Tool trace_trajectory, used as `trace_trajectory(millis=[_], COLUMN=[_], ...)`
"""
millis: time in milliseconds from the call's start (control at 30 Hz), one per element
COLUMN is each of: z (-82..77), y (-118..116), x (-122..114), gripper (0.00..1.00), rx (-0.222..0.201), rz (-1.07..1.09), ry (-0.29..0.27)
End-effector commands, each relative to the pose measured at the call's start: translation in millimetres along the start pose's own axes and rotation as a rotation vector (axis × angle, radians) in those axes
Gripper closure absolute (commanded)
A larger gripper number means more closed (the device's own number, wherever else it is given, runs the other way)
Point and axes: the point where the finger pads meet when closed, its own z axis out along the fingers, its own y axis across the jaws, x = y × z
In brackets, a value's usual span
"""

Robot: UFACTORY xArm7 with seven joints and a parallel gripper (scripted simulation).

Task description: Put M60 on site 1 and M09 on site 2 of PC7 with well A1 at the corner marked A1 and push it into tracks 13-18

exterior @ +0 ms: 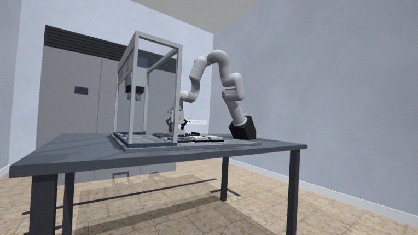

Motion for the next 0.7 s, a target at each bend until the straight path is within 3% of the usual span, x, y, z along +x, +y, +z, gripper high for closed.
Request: trace_trajectory(millis=[0, 667], z=[-1.1, -4.4], y=[-1.4, -1.3], x=[1.3, 1.2], gripper=[0.0, 0.0], rx=[0.004, 0.004], rz=[0.001, 0.001], ry=[0.003, 0.003])
